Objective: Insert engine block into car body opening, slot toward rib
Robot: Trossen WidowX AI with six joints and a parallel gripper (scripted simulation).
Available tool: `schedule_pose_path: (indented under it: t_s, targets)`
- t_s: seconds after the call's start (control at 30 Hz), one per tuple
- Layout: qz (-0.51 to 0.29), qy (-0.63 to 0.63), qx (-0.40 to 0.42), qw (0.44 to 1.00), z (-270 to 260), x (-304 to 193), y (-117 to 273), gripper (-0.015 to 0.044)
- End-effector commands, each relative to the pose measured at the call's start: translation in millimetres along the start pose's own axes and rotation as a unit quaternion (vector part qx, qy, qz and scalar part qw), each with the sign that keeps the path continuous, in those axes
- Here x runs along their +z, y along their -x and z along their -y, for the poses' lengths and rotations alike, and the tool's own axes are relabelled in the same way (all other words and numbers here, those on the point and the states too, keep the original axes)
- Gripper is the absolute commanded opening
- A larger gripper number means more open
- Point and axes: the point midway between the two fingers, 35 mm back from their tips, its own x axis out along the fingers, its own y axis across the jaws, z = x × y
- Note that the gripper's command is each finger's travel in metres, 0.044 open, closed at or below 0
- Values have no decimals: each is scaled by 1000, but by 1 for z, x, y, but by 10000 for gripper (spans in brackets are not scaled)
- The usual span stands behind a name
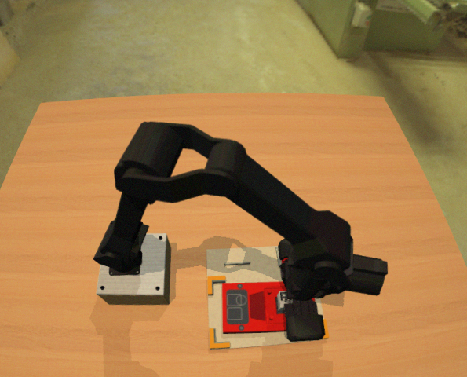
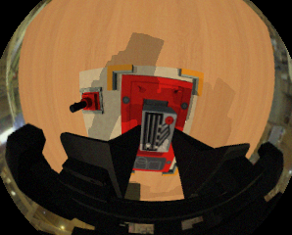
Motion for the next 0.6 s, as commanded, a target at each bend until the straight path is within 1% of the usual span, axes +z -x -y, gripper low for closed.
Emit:
schedule_pose_path:
  t_s: [0.0,0.57]
  targets:
    - [3,4,2,1000,0,2,1,158]
    - [3,-1,2,1000,-1,4,1,158]
